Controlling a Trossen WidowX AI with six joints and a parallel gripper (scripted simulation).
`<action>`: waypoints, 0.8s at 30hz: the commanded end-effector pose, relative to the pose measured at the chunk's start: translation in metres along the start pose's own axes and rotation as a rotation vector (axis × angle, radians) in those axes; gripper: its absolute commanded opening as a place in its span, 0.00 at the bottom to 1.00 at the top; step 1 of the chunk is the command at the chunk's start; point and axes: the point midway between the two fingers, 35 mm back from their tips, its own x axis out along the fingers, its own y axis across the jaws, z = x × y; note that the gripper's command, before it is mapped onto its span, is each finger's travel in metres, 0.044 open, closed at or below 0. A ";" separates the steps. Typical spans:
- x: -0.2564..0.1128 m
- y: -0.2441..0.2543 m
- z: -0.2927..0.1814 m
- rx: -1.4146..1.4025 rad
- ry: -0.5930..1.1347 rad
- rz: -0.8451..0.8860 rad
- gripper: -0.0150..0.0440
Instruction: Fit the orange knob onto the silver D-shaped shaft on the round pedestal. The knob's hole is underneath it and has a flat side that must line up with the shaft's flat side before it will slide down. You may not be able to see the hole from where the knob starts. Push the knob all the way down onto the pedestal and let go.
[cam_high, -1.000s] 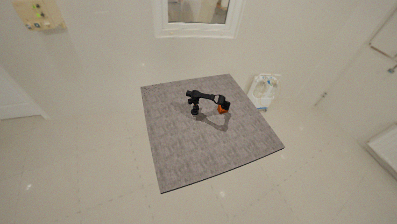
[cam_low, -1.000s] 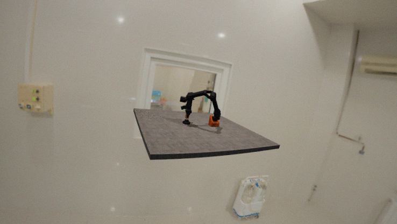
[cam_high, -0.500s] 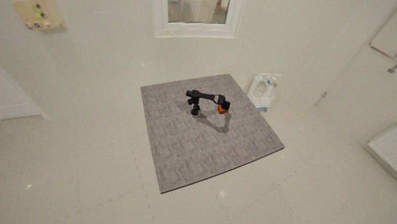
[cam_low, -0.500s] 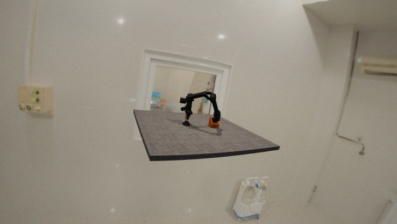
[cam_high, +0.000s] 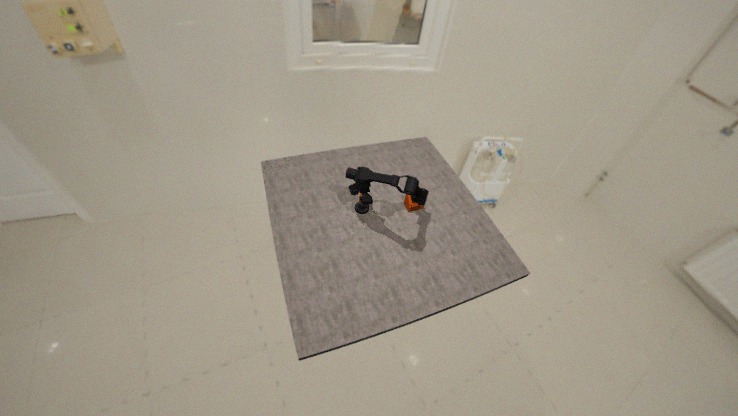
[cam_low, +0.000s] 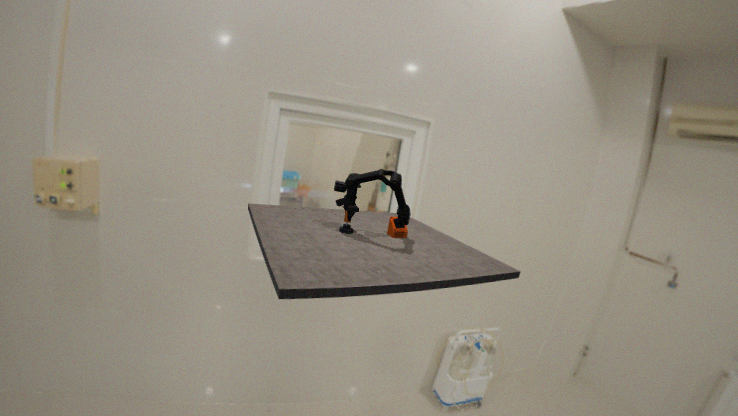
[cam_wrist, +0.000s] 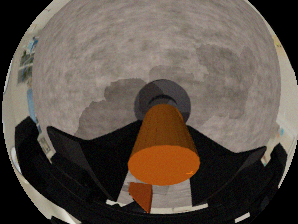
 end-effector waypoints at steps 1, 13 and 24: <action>0.001 -0.001 -0.001 -0.004 -0.005 -0.001 0.25; 0.003 0.001 0.000 -0.004 -0.005 -0.001 0.25; -0.002 0.001 0.001 -0.013 -0.005 -0.001 0.25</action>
